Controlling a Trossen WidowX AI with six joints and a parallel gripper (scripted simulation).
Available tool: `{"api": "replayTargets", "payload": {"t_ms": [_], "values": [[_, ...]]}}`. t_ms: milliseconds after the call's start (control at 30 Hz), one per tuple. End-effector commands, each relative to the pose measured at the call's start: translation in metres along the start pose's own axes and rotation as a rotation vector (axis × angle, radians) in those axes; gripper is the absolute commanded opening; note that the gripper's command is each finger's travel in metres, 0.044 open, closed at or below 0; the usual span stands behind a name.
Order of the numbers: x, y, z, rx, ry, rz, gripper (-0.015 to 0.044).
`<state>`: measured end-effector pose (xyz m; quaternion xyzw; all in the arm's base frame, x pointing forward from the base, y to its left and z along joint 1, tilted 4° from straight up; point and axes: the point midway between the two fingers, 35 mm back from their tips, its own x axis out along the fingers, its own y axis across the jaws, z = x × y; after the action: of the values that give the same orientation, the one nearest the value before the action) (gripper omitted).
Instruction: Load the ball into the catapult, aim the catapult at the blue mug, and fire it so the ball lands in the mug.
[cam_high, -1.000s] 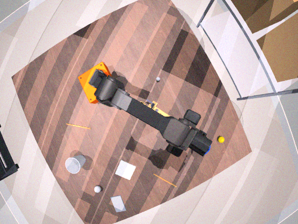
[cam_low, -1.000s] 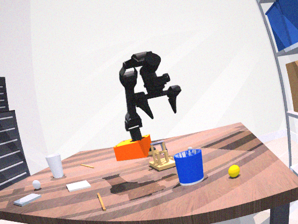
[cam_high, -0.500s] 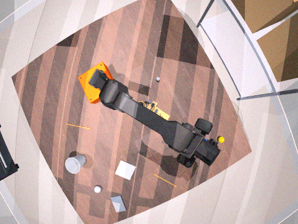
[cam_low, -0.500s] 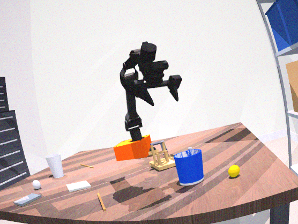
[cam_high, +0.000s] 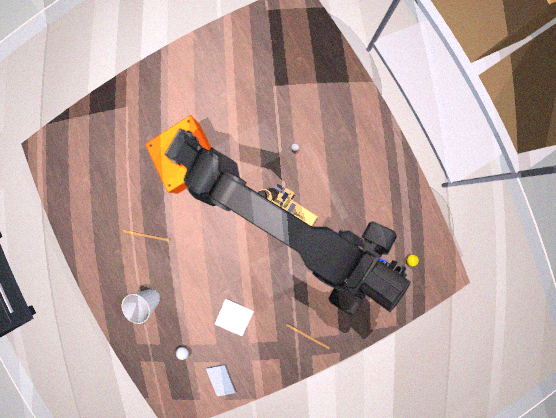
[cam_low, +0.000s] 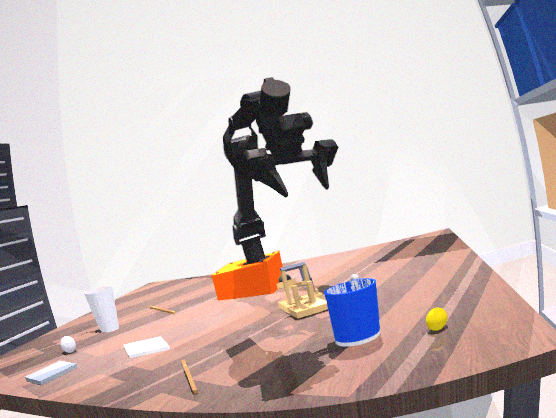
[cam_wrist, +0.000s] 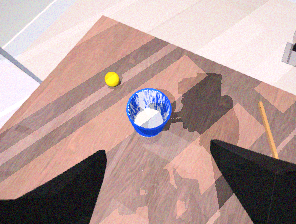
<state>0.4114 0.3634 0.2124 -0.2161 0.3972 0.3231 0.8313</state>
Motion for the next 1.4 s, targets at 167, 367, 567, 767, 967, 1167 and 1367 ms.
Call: {"api": "replayTargets", "payload": {"t_ms": [167, 367, 567, 767, 967, 1167, 1367], "values": [[0.0, -0.002, 0.0, -0.002, -0.002, 0.0, 0.0177], [0.0, -0.002, 0.0, -0.002, -0.002, 0.0, 0.002], [0.0, -0.002, 0.0, -0.002, -0.002, 0.0, 0.0], [0.003, 0.005, -0.008, -0.031, 0.028, -0.003, 0.0], [0.012, 0.031, -0.04, -0.155, 0.145, -0.012, 0.0], [0.018, 0.053, -0.073, -0.289, 0.259, -0.022, 0.0], [0.019, 0.072, -0.107, -0.429, 0.37, -0.032, 0.0]]}}
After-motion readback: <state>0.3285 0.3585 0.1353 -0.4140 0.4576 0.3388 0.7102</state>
